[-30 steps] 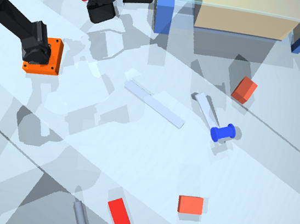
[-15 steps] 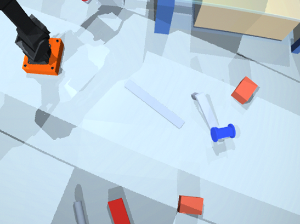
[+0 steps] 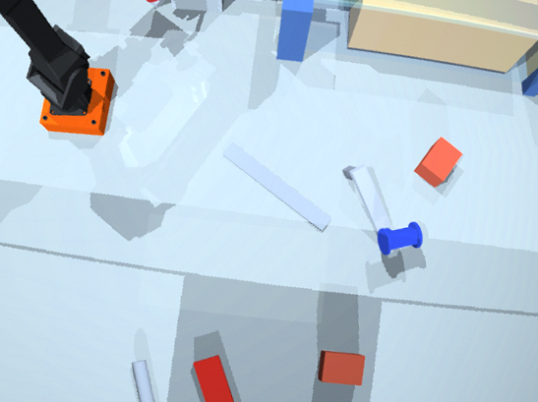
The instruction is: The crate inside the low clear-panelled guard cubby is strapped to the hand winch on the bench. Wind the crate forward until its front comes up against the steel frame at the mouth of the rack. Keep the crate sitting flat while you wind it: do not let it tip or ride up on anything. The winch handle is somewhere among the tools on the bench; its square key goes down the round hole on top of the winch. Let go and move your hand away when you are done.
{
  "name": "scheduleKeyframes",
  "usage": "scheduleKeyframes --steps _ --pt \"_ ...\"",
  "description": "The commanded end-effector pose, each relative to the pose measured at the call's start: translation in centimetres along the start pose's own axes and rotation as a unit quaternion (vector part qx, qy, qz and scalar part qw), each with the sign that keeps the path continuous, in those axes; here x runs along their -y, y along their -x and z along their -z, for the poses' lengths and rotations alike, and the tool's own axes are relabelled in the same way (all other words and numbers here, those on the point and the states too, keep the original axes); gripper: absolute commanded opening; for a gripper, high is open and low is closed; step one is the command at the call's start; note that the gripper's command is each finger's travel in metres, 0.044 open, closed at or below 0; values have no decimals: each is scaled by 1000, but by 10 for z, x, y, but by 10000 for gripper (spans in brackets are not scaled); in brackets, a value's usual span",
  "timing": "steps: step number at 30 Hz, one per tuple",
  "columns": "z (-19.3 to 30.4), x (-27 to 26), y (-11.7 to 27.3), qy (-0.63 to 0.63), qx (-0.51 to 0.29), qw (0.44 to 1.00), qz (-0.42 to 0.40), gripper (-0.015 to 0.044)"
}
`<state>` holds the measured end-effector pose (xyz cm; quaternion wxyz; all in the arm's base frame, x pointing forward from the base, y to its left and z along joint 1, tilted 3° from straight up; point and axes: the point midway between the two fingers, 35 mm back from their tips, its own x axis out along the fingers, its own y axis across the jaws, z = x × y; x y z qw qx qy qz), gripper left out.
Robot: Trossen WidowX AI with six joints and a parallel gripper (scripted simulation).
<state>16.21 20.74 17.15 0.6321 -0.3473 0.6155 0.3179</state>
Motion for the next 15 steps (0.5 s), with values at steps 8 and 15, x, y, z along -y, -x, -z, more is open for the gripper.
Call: scheduleKeyframes --steps 8,15 --pt "1 1 -49 -1 -4 1000 3 440" --pt "1 1 -57 -1 -4 1000 3 440"
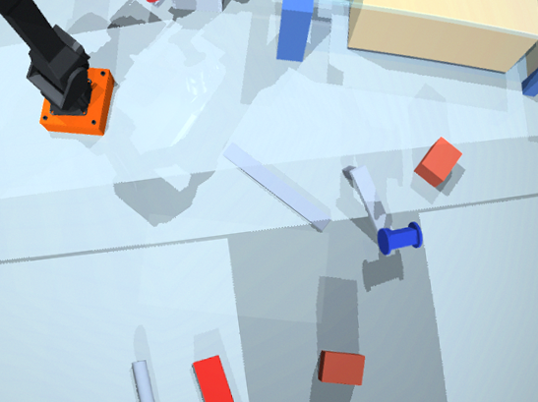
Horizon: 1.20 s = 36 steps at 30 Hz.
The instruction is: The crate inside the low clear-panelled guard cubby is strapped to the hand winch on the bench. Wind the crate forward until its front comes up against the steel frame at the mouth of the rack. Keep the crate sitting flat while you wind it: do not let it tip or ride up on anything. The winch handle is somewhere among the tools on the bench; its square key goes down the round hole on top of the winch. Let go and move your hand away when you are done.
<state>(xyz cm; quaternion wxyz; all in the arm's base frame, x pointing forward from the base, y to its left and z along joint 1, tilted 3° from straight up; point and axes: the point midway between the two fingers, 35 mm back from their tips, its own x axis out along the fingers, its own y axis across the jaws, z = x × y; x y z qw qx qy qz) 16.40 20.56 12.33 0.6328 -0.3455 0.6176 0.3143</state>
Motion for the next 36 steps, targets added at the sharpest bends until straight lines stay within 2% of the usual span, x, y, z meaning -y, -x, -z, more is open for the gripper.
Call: scheduleKeyframes --steps 1,22,35,36 --pt "1 1 -12 3 -3 1000 2 440" --pt "1 1 -39 3 -3 1000 2 440" --pt "0 0 -33 0 2 1000 0 99" --pt "0 0 -33 0 2 1000 0 92"
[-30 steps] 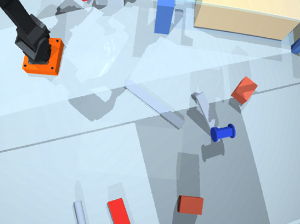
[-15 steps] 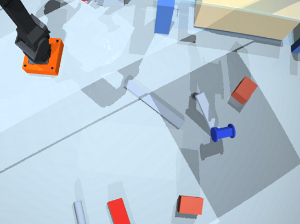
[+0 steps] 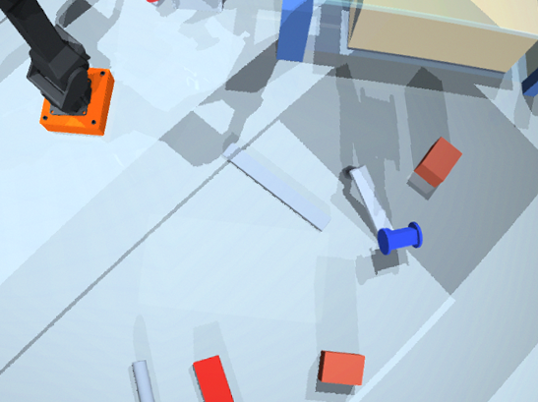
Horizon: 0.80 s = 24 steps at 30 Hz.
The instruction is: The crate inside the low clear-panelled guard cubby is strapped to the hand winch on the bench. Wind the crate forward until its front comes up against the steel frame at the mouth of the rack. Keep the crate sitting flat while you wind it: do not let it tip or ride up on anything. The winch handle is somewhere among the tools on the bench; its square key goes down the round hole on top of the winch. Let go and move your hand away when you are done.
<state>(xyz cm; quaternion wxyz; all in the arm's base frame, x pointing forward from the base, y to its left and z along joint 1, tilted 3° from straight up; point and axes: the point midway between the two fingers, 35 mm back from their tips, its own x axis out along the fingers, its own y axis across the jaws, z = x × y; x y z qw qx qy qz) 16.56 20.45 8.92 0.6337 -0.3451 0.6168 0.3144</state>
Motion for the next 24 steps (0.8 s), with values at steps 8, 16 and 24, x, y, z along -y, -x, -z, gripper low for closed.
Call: scheduleKeyframes --steps 8,16,24 --pt "0 0 1 0 1 1000 0 39" --pt "0 0 1 0 1 1000 0 0" --pt "-4 1 4 0 -33 999 -9 0"
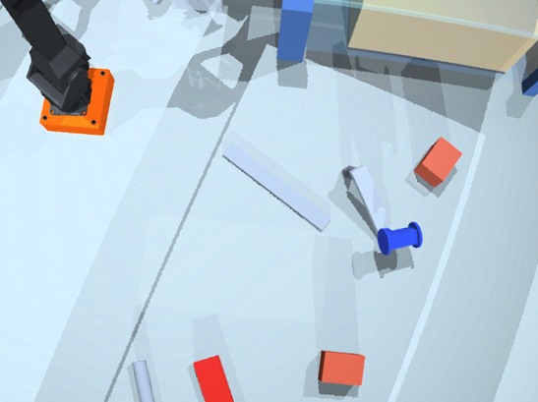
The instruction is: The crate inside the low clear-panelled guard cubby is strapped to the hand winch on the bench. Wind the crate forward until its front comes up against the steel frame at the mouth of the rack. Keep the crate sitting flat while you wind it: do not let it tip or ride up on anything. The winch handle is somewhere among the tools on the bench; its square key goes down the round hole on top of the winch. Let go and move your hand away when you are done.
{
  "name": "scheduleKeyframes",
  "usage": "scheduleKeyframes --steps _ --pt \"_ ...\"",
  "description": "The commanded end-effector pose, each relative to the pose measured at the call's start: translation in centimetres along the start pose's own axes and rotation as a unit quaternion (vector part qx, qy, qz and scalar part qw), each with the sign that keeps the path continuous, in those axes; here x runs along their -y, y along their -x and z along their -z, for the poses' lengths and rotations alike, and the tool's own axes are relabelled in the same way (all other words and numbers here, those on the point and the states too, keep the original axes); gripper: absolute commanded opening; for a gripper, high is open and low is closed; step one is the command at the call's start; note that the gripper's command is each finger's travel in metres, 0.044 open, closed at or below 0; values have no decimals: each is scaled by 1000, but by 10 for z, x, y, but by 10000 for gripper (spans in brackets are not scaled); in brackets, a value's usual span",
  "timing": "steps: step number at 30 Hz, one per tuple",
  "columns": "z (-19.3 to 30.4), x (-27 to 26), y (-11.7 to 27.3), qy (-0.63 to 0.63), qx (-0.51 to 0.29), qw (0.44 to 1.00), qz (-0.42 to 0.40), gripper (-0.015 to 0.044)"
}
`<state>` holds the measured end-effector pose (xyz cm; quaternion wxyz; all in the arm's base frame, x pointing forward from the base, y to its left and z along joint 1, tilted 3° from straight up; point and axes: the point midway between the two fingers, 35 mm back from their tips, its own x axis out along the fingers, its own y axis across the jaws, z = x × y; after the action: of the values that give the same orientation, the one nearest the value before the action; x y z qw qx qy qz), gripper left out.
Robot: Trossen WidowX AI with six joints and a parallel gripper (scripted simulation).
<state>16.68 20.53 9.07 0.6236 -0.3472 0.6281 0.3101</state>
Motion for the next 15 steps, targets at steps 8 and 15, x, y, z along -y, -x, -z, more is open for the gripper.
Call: scheduleKeyframes --steps 8,15 --pt "-4 1 3 2 -31 999 -9 0" --pt "-4 1 1 2 -25 1000 -7 0"
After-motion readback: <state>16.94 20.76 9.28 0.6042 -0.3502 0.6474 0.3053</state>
